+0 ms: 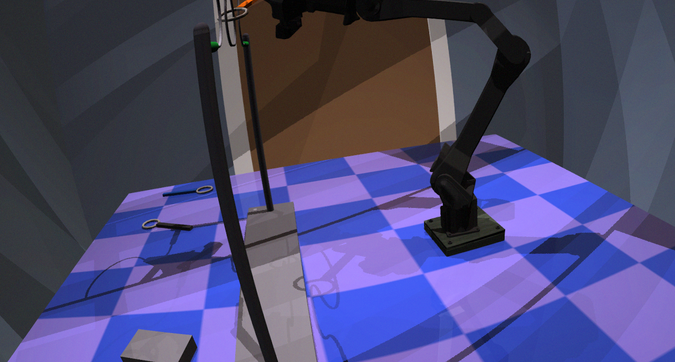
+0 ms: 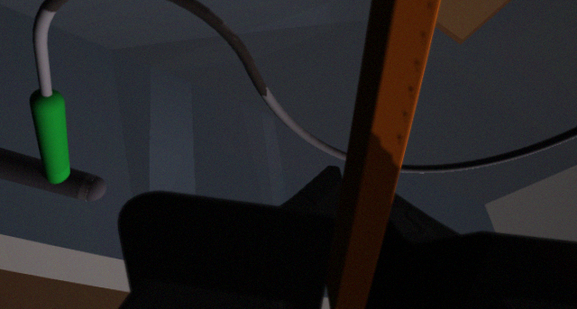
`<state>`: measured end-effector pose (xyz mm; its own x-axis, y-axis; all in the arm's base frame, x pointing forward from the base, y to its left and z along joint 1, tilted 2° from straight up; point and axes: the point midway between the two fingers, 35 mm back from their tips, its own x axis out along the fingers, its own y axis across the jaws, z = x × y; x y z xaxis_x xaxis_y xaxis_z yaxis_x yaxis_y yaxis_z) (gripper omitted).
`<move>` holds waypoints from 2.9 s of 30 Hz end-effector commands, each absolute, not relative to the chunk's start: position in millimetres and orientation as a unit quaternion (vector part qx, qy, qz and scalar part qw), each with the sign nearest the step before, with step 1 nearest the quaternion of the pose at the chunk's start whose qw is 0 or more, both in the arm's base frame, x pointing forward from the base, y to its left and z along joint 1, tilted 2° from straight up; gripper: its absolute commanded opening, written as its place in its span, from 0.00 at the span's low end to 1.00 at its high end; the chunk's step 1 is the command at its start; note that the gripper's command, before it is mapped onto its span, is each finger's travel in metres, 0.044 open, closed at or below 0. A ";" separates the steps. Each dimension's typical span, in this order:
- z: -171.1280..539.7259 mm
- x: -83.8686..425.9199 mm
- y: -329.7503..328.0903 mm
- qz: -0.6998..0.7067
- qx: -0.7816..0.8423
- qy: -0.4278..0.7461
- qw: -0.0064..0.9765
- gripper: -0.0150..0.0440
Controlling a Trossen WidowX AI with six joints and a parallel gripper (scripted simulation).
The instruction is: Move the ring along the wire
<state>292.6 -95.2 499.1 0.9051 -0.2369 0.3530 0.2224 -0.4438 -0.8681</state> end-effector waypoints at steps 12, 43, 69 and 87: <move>447.0 292.0 -107.2 -0.203 -0.719 0.058 0.662 0.00; 338.6 293.0 -72.6 -0.110 -0.429 0.153 0.883 0.00; 289.5 284.2 4.3 -0.025 -0.155 0.211 0.965 0.00; 284.6 278.1 45.9 0.007 -0.049 0.227 0.973 0.00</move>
